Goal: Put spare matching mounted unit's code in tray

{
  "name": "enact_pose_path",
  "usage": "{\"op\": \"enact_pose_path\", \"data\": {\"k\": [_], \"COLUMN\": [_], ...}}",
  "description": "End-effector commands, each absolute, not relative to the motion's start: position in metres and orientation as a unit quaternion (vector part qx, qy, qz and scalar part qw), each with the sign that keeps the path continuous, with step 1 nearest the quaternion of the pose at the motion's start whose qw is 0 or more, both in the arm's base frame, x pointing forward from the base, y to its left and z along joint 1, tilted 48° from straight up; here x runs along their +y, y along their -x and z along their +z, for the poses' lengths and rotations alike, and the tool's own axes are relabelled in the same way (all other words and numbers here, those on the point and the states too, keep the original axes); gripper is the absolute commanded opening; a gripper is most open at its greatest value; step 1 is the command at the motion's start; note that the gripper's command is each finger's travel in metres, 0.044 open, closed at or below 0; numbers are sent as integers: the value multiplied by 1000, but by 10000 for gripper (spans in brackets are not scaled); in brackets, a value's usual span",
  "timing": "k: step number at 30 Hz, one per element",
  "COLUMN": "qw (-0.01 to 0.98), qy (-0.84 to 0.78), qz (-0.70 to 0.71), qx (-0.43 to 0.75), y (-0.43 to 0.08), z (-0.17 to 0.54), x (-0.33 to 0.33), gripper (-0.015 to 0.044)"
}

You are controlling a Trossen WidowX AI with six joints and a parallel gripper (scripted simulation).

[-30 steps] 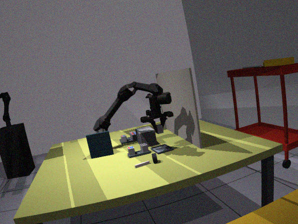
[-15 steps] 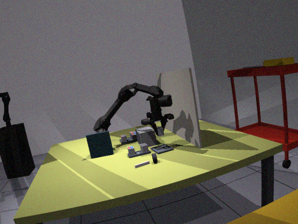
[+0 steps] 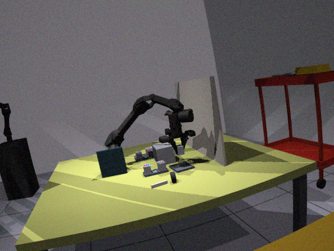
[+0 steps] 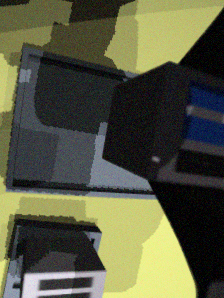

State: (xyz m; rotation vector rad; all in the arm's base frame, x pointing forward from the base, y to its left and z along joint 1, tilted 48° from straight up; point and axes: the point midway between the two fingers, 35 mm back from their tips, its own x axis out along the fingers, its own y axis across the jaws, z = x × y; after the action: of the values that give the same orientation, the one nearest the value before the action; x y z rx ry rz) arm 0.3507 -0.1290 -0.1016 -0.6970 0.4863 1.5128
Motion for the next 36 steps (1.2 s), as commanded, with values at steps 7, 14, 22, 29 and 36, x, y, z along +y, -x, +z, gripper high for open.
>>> {"op": "enact_pose_path", "data": {"k": [7, 14, 22, 29, 36], "qw": [649, 649, 649, 649, 649], "qy": [304, 304, 304, 304, 304], "qz": [664, 664, 664, 664, 664], "qx": [214, 214, 214, 213, 213], "y": [-351, -351, -351, -351, -351], "z": [-108, -113, -118, -122, -127], "x": [-122, -117, -111, -106, -101], "gripper": [0, 0, 0, 0, 0]}}
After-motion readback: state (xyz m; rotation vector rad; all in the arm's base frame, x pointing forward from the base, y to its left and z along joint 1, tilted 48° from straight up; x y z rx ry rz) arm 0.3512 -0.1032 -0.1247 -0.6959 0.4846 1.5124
